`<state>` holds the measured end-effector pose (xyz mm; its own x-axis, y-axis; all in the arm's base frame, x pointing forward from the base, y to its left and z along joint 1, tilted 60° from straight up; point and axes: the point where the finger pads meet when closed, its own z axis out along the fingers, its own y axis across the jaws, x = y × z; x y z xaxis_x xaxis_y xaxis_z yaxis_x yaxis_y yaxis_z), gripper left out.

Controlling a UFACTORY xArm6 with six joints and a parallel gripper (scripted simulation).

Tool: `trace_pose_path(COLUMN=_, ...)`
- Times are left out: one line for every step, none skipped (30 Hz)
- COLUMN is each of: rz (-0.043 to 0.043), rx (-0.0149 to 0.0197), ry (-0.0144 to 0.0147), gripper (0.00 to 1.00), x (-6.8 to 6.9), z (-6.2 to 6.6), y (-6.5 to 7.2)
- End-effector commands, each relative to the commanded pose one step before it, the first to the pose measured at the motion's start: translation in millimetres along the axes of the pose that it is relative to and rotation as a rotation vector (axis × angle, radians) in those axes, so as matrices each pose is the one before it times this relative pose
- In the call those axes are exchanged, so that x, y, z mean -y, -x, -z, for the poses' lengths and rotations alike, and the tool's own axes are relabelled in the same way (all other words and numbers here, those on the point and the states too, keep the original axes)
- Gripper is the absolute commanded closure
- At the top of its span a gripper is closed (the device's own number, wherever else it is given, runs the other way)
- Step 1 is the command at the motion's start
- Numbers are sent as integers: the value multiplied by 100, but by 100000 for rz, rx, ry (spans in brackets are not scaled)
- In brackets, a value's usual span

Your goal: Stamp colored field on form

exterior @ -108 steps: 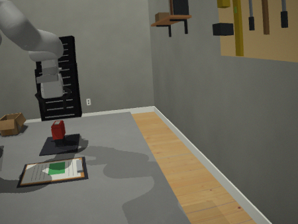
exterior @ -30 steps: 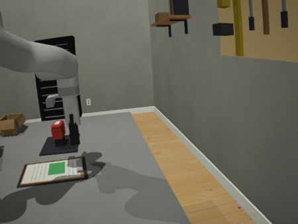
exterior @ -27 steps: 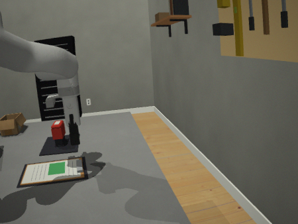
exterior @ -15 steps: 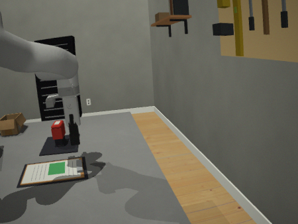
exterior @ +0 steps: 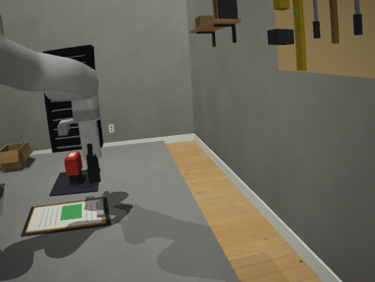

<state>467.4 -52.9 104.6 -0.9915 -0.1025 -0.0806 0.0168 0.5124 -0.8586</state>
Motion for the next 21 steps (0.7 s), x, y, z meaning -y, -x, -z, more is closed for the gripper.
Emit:
trace_pose_path(rz=-96, rx=275, ry=100, gripper=0, x=0, z=116, y=95)
trace_pose_path(rz=0, rx=0, ry=0, gripper=0, x=0, z=0, y=0)
trace_pose_path(rz=34, rx=0, ry=-1, gripper=0, x=0, z=3, y=0)
trace_pose_path(rz=229, rx=2, ry=-5, gripper=0, x=1, z=18, y=3)
trace_pose_path(rz=0, rx=0, ry=0, gripper=0, x=0, z=0, y=0)
trace_pose_path(rz=0, rx=0, ry=0, gripper=0, x=0, z=0, y=0)
trace_pose_path(rz=585, rx=5, ry=-13, gripper=0, x=2, z=45, y=8)
trace_pose_path(rz=1069, rx=8, ry=-24, gripper=0, x=4, z=82, y=15)
trace_pose_path(rz=1649, rx=12, ry=-36, gripper=0, x=6, z=127, y=23)
trace_pose_path(rz=2298, rx=15, ry=-49, gripper=0, x=9, z=177, y=31)
trace_pose_path(rz=2989, rx=17, ry=-61, gripper=0, x=12, z=230, y=38)
trace_pose_path(rz=3696, rx=18, ry=-72, gripper=0, x=15, z=285, y=45)
trace_pose_path(rz=4398, rx=16, ry=-80, gripper=0, x=19, z=340, y=49)
trace_pose_path(rz=5075, rx=13, ry=-85, gripper=0, x=22, z=394, y=51)
trace_pose_path(rz=5710, rx=8, ry=-85, gripper=0, x=25, z=444, y=51)
trace_pose_path(rz=6286, rx=3, ry=-81, gripper=0, x=26, z=491, y=47)
trace_pose_path(rz=6790, rx=-2, ry=-73, gripper=0, x=26, z=532, y=42)
trace_pose_path(rz=3612, rx=51, ry=-68, gripper=0, x=25, z=566, y=34)
trace_pose_path(rz=4017, rx=81, ry=-93, gripper=0, x=20, z=594, y=27)
trace_pose_path(rz=4340, rx=107, ry=-117, gripper=0, x=14, z=613, y=18)
trace_pose_path(rz=4476, rx=128, ry=-130, gripper=0, x=7, z=624, y=10)
